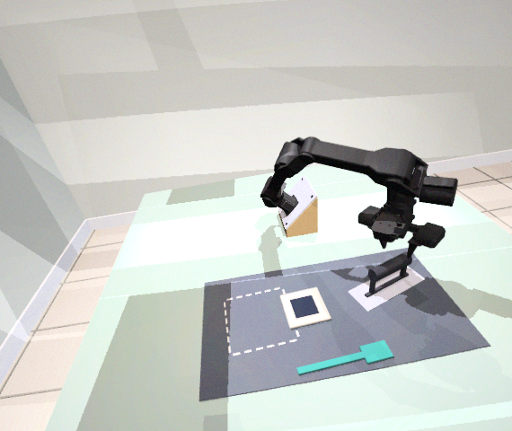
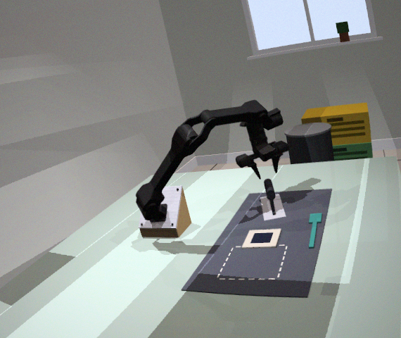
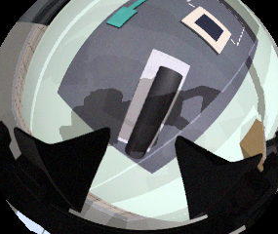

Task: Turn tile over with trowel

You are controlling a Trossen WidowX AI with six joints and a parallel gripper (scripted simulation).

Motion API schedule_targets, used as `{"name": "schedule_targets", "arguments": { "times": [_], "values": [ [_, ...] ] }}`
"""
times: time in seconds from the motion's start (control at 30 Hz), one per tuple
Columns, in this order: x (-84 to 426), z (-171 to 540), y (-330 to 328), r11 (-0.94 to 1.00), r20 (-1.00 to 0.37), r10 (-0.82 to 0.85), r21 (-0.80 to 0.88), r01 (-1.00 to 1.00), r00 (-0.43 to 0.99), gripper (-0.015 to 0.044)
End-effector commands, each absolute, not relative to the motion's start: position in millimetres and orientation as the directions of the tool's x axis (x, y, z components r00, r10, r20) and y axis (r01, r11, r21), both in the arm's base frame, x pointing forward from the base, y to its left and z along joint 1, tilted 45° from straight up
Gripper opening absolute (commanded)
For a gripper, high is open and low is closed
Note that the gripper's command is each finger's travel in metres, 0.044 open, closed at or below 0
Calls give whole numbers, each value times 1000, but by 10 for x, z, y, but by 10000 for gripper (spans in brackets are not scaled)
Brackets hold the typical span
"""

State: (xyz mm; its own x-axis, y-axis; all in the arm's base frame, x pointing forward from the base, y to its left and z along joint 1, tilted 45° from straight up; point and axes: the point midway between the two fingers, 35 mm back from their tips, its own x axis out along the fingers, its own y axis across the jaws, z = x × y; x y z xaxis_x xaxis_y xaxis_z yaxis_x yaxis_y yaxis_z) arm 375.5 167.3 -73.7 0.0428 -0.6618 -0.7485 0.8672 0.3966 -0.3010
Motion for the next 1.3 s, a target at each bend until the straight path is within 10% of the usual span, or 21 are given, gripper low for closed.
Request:
{"name": "schedule_targets", "arguments": {
  "times": [0.0, 0.7, 1.27],
  "values": [
    [3728, -802, 1671, 482, -761, -646, -351, 803, 55, 300],
    [3686, -992, 1724, 844, -820, -531, -489, 220, 212, 300],
    [3624, -1048, 1727, 776, -825, -441, -548, -312, 354, 300]
  ]
}}
